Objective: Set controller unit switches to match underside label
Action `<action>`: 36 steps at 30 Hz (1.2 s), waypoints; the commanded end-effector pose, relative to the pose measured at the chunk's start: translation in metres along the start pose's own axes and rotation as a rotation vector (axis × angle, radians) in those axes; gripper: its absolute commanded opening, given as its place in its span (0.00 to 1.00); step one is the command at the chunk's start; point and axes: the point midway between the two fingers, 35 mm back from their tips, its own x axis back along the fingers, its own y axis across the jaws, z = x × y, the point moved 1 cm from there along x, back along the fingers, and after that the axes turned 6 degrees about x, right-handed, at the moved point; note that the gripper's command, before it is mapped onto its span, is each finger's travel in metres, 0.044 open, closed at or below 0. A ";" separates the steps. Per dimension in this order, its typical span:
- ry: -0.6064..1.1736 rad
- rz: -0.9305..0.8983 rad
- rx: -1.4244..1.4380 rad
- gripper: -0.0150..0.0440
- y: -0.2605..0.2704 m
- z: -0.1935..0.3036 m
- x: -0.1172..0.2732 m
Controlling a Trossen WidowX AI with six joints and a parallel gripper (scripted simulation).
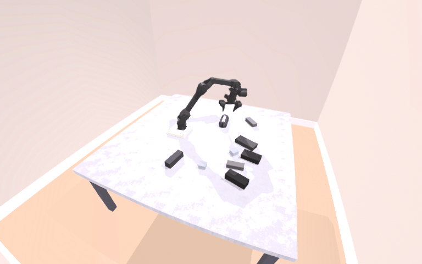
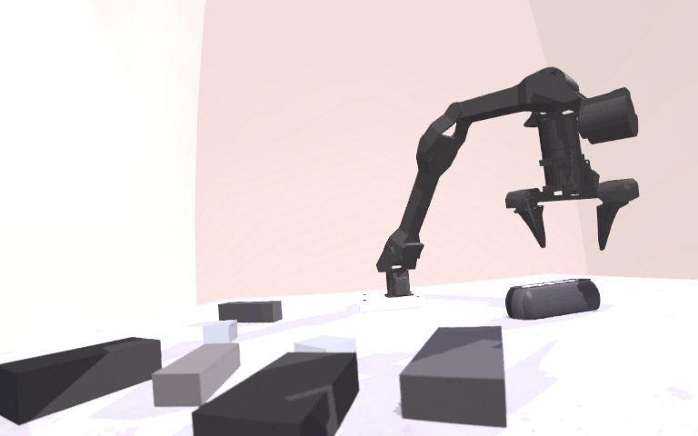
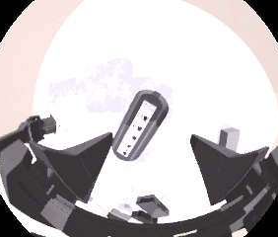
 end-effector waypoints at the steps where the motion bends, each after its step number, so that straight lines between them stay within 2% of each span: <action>1: 0.042 0.012 -0.660 1.00 0.003 -0.006 -0.010; 7: 0.053 0.053 -1.161 1.00 0.003 -0.012 -0.013; 23: 0.019 0.156 -2.106 1.00 0.005 -0.024 -0.019; 36: -0.088 0.240 -2.876 1.00 0.006 -0.033 -0.023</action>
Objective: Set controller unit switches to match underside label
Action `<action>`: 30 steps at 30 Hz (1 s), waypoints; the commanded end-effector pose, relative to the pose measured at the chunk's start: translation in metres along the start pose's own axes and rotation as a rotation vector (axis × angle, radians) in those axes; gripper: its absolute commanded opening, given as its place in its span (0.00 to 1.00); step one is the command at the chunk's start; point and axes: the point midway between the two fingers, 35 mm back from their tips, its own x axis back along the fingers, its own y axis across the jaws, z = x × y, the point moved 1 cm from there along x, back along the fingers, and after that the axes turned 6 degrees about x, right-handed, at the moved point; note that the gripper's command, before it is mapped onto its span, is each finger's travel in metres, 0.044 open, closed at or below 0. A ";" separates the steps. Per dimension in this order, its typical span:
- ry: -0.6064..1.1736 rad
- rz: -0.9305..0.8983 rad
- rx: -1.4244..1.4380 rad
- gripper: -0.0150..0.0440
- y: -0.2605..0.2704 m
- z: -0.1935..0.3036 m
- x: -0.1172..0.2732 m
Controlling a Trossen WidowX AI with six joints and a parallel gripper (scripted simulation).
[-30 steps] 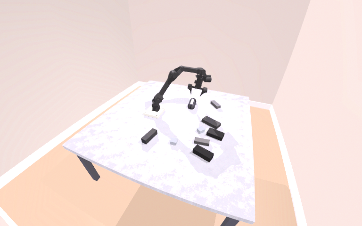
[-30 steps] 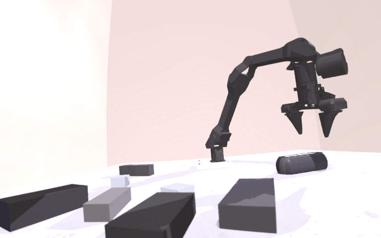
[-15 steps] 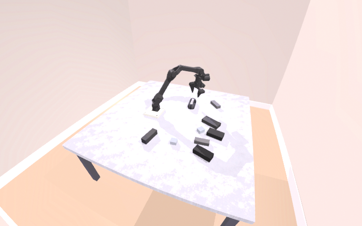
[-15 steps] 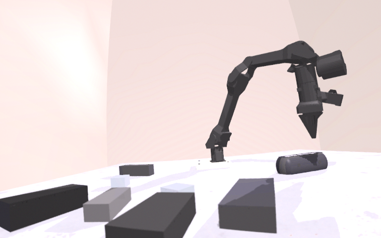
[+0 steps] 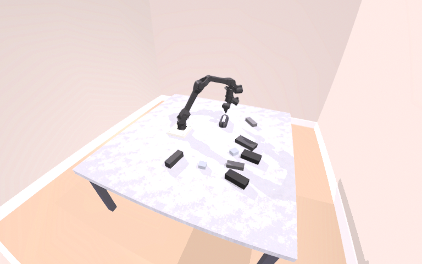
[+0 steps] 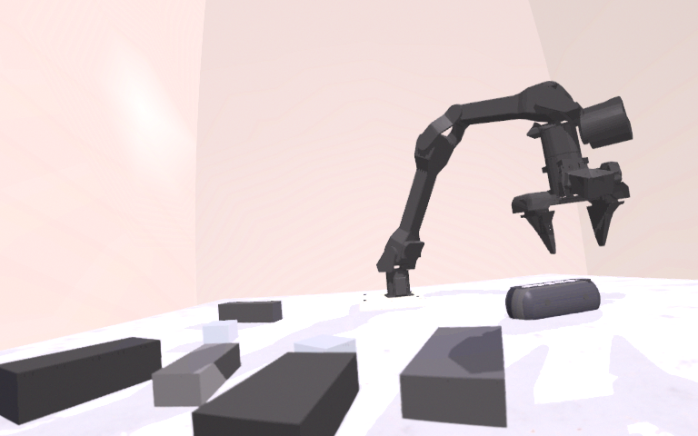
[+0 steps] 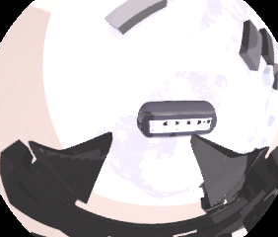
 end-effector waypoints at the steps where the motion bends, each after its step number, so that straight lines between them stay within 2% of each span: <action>1: -0.041 0.033 -0.805 1.00 0.002 0.011 -0.014; 12: -0.087 0.000 -1.452 1.00 0.007 0.016 -0.016; 30: -0.089 -0.002 -1.479 1.00 0.007 0.016 -0.017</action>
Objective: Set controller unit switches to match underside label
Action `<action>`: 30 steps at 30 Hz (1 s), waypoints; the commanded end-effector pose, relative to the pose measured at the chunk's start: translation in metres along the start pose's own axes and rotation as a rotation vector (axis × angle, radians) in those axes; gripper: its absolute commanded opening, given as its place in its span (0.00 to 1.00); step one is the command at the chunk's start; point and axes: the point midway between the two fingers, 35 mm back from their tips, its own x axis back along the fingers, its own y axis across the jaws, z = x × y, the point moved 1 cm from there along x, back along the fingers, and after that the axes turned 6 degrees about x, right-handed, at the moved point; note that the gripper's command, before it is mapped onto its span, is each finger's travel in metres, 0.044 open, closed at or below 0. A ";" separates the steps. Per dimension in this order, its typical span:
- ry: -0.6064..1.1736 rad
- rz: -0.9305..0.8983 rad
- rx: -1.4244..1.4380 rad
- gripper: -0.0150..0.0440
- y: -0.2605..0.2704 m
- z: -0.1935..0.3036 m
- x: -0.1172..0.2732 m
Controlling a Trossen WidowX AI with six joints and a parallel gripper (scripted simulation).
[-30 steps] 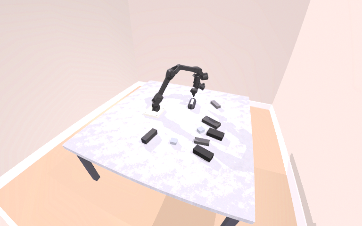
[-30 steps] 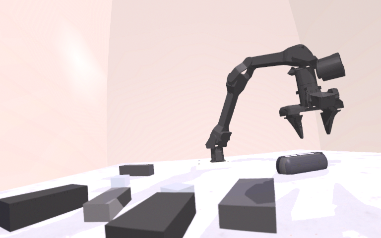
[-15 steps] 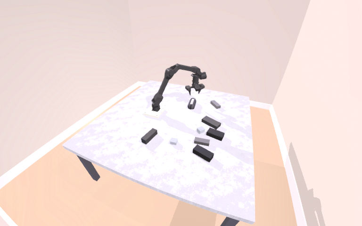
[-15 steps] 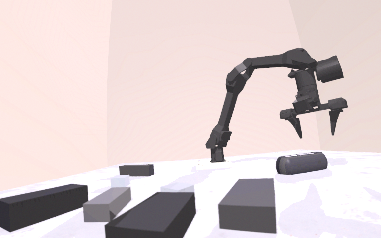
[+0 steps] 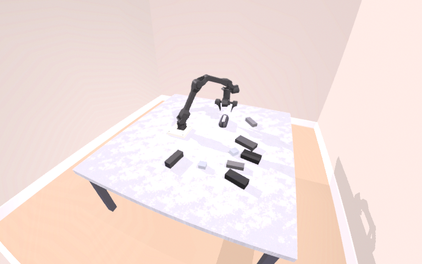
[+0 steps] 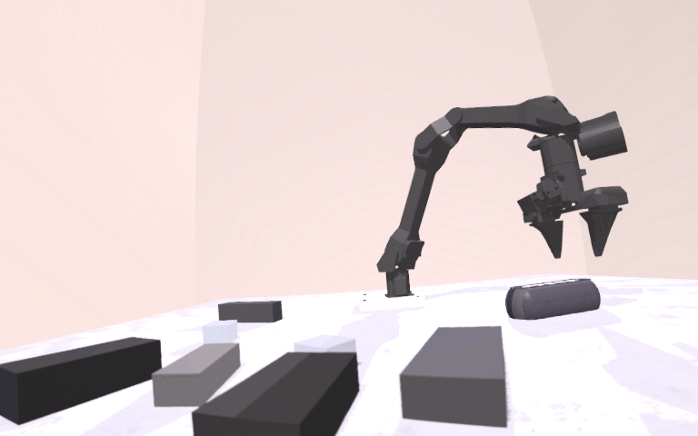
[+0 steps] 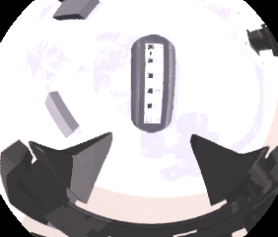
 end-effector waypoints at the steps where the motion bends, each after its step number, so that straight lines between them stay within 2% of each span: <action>1: -0.007 0.004 -0.014 1.00 -0.001 -0.001 -0.004; 30: -0.007 0.001 -0.015 1.00 0.000 -0.001 -0.051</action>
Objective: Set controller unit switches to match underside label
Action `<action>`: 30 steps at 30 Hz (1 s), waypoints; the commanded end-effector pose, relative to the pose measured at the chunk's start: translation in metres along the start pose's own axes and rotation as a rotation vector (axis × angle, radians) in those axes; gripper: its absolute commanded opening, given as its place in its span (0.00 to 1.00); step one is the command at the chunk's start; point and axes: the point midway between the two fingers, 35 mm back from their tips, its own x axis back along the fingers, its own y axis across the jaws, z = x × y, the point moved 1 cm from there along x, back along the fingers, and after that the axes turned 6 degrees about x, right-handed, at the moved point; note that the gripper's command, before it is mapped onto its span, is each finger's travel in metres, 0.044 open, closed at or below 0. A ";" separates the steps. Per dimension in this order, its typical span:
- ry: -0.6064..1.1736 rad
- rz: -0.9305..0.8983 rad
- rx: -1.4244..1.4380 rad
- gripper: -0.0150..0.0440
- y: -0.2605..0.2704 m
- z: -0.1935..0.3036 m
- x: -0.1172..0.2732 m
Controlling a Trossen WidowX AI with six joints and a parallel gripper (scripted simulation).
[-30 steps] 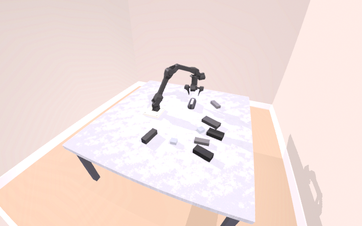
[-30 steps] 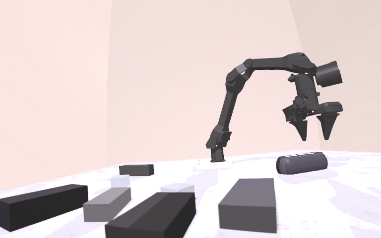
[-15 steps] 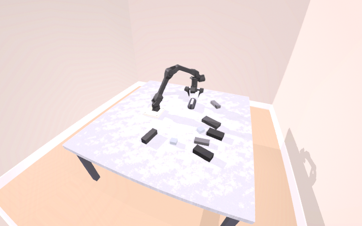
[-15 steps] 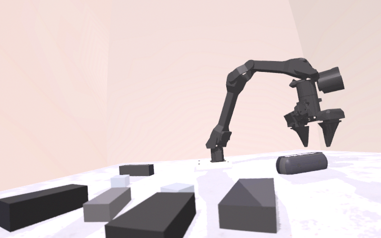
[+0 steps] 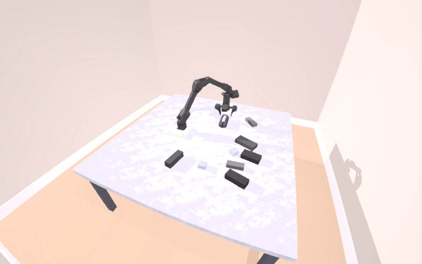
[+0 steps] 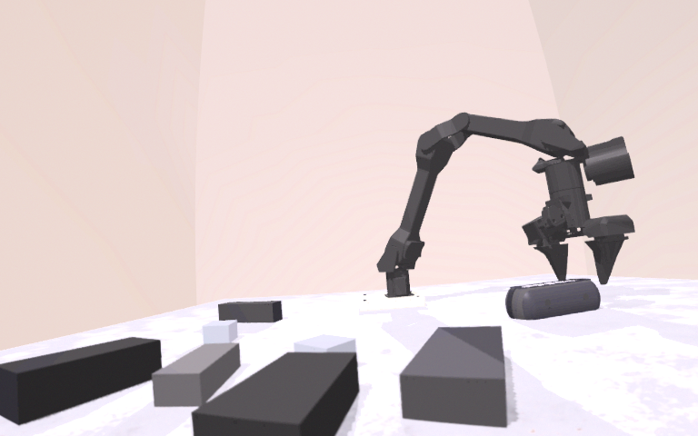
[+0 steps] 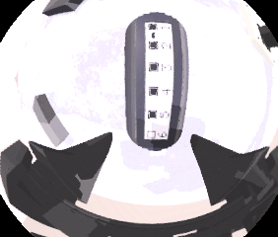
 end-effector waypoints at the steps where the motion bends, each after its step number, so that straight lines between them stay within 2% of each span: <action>1: -0.009 0.007 -0.004 1.00 -0.002 -0.002 -0.009; 9: -0.009 0.007 -0.004 1.00 -0.003 -0.003 -0.019; 13: -0.009 0.007 -0.004 0.82 -0.003 -0.003 -0.019; 14: -0.009 0.007 -0.004 0.81 -0.003 -0.003 -0.019; 30: -0.009 0.007 -0.004 0.81 -0.003 -0.003 -0.018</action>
